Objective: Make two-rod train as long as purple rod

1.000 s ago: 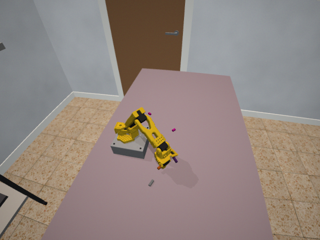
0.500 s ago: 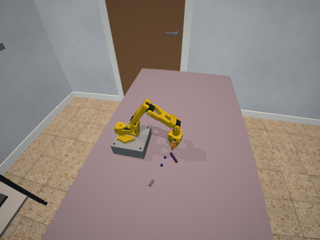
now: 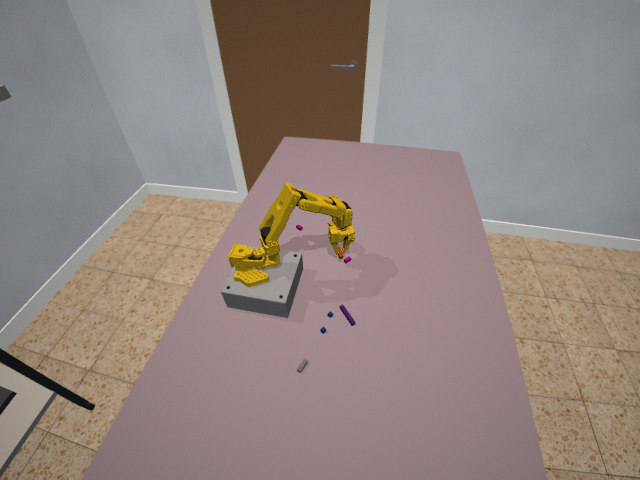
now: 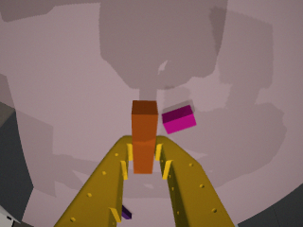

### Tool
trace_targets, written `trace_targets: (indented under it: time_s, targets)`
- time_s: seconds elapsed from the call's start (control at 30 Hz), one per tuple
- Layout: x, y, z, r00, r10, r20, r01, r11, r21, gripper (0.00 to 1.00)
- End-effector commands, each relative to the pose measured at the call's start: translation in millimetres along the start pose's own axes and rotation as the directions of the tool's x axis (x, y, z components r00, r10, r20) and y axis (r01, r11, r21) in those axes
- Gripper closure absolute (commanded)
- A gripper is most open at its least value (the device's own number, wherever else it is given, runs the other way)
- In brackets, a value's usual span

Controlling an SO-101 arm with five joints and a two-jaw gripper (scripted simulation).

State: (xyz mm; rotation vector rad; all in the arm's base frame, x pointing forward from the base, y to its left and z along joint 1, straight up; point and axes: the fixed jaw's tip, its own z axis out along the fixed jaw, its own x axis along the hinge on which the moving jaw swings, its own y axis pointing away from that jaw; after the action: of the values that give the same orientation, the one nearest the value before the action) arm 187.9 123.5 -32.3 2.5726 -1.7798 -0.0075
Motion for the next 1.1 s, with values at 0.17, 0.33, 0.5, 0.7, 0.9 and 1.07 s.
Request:
trace_targets:
  time_s: [0.17,0.33,0.5,0.7,0.9,1.07]
  targets:
    - [-60.2,17.6,2.4,0.973,-0.23,-0.005,0.23,0.973,-0.005,1.0]
    - [-88.8,35.2,2.9,0.934,-0.357,-0.007,0.357,0.934,-0.004,1.0]
    - [-105.5,48.4,3.2,0.901,-0.434,-0.008,0.434,0.901,-0.004,1.0]
    - [-119.4,61.6,3.5,0.866,-0.501,-0.009,0.501,0.866,-0.004,1.0]
    - [-128.3,71.3,3.7,0.839,-0.545,-0.01,0.545,0.839,-0.004,1.0]
    - [-130.8,74.2,3.8,0.83,-0.557,-0.01,0.557,0.83,-0.004,1.0]
